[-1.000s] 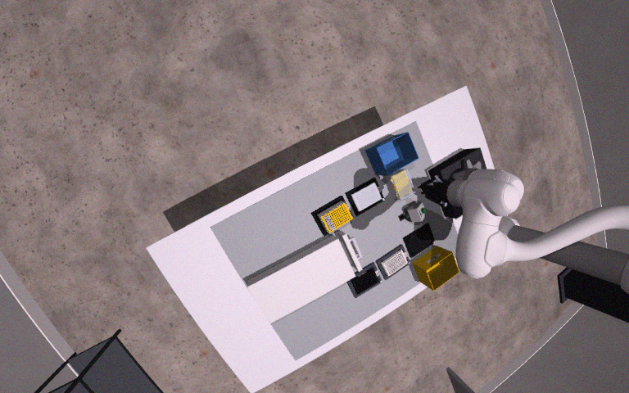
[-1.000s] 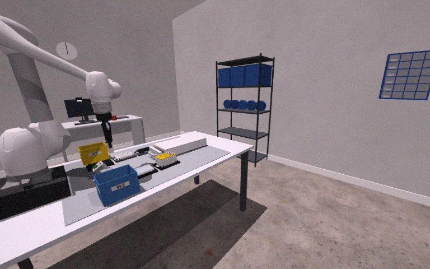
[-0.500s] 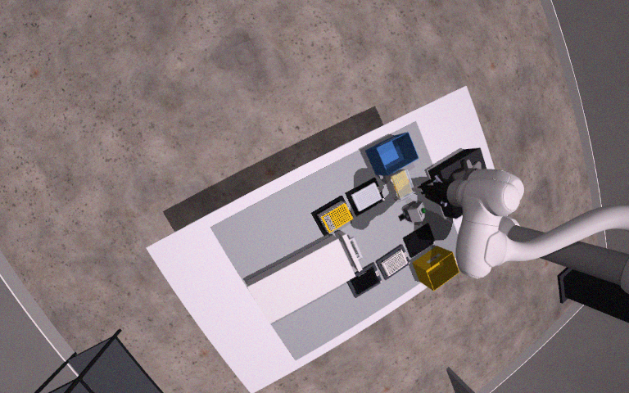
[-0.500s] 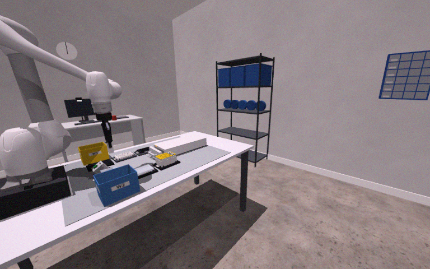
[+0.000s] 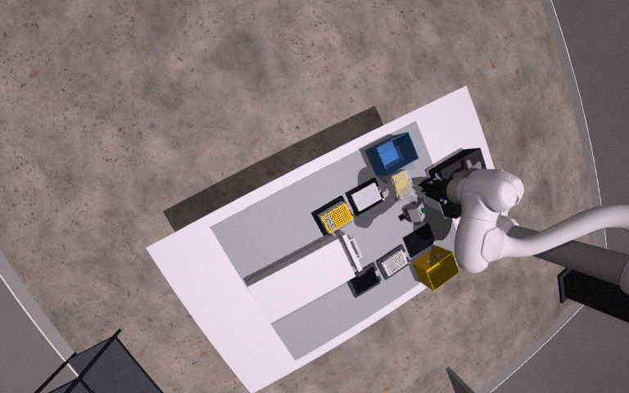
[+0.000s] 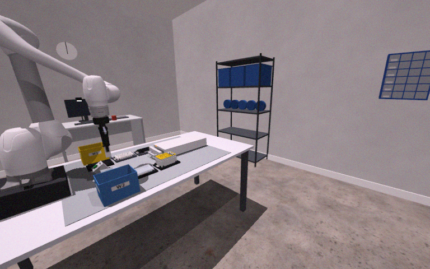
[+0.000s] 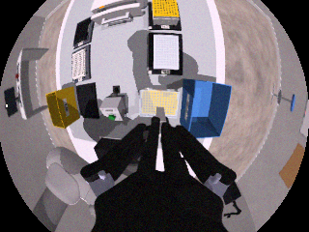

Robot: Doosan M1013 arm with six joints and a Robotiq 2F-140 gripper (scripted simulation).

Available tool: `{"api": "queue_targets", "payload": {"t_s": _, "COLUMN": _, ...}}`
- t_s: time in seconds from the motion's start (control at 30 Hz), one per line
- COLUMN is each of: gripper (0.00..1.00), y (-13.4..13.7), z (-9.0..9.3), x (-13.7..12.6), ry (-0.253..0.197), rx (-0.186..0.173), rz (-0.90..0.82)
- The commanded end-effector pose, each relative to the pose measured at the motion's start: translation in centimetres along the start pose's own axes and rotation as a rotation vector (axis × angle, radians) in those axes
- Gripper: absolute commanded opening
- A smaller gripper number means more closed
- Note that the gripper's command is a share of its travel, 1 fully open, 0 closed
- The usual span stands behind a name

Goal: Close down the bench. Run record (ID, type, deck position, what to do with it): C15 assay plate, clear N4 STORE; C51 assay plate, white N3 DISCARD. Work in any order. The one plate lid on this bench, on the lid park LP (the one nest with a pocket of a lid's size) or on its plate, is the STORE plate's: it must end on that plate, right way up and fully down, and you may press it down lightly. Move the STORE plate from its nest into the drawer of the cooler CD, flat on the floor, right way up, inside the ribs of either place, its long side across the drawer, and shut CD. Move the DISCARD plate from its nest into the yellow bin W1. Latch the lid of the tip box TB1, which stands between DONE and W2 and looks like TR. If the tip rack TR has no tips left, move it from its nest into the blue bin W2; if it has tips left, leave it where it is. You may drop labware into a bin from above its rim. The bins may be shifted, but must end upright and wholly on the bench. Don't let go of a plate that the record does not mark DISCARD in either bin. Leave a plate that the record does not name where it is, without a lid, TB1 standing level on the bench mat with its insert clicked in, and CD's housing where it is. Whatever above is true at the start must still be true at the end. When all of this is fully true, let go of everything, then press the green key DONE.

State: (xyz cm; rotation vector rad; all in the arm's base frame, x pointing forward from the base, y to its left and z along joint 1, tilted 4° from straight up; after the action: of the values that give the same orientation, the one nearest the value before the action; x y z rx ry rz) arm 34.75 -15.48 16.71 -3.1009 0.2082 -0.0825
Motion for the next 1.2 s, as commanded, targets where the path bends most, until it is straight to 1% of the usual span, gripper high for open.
{"api": "queue_targets", "payload": {"t_s": 0.0, "gripper": 0.0, "y": 0.1, "z": 1.1, "x": -0.9, "ry": 0.0, "rx": 0.0, "rz": 0.0}}
{"api": "queue_targets", "payload": {"t_s": 0.37, "gripper": 0.0, "y": 0.5, "z": 4.4, "x": -3.7, "ry": 0.0, "rx": 0.0, "rz": 0.0}}
{"api": "queue_targets", "payload": {"t_s": 0.87, "gripper": 0.0, "y": 0.6, "z": 4.6, "x": -3.8, "ry": 0.0, "rx": 0.0, "rz": 0.0}}
{"api": "queue_targets", "payload": {"t_s": 1.17, "gripper": 0.0, "y": 0.6, "z": 5.5, "x": -3.8, "ry": 0.0, "rx": 0.0, "rz": 0.0}}
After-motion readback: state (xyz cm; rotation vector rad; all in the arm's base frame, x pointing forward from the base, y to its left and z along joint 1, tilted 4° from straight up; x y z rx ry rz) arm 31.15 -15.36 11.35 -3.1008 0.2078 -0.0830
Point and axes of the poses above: the point where the finger pads meet when closed, its own z axis out along the fingers, its own y axis across the jaws, x = y × z, the point moved 5 cm from there along -z, back along the fingers, and after that the axes turned 8 degrees about z, right-handed, at the moved point
